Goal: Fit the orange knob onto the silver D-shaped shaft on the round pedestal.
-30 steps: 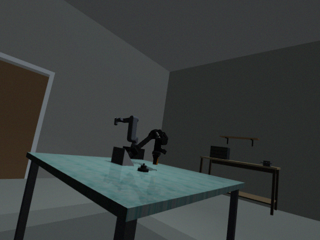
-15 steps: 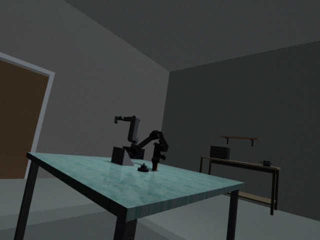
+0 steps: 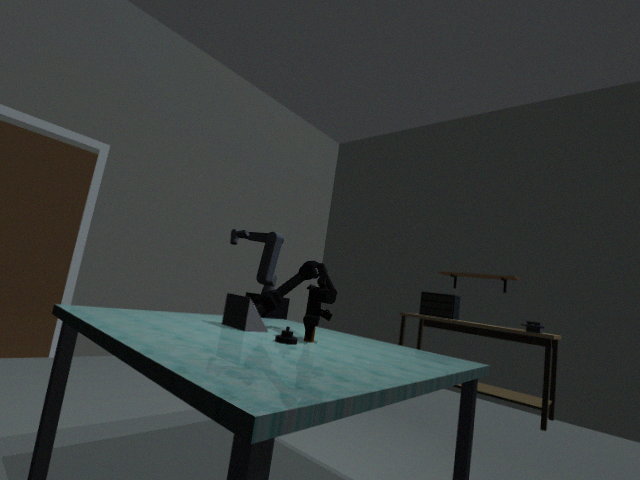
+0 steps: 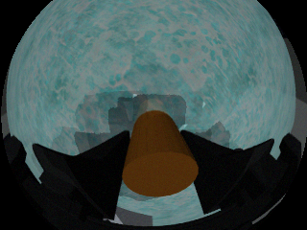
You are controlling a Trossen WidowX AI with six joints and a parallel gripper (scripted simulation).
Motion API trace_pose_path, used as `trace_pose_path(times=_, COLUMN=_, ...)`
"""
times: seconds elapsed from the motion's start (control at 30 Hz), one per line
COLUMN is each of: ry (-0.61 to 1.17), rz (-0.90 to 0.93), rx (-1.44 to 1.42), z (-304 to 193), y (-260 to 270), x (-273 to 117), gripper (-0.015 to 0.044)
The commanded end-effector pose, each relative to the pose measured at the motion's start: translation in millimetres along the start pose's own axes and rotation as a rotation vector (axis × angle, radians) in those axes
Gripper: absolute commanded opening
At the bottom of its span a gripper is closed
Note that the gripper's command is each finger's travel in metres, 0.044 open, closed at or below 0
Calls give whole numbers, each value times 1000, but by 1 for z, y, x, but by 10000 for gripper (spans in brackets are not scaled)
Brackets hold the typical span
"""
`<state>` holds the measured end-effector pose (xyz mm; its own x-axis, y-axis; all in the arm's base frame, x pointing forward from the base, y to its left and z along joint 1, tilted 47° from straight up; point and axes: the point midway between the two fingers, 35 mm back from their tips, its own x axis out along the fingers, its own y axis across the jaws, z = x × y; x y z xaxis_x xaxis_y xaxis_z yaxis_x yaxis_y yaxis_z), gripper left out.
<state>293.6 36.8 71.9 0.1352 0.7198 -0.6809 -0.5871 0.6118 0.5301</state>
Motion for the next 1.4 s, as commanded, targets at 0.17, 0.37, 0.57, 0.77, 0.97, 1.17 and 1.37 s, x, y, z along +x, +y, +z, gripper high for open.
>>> trace_pose_path(times=0.17, ry=0, rz=0, rx=-1, z=0, y=0, x=0, gripper=240)
trace_pose_path(times=0.37, ry=1, rz=-1, rx=-1, z=0, y=0, x=-3, gripper=266)
trace_pose_path(times=0.57, ry=1, rz=0, rx=5, z=0, y=-1, x=-78, gripper=424)
trace_pose_path(times=0.77, ry=1, rz=0, rx=6, z=-1, y=-1, x=-81, gripper=440)
trace_pose_path(times=0.97, ry=0, rz=1, rx=5, z=0, y=-1, x=-65, gripper=440)
trace_pose_path(times=1.17, ry=1, rz=-1, rx=5, z=0, y=-2, x=-57, gripper=440)
trace_pose_path(times=1.37, ry=1, rz=-2, rx=5, z=0, y=-2, x=-47, gripper=440)
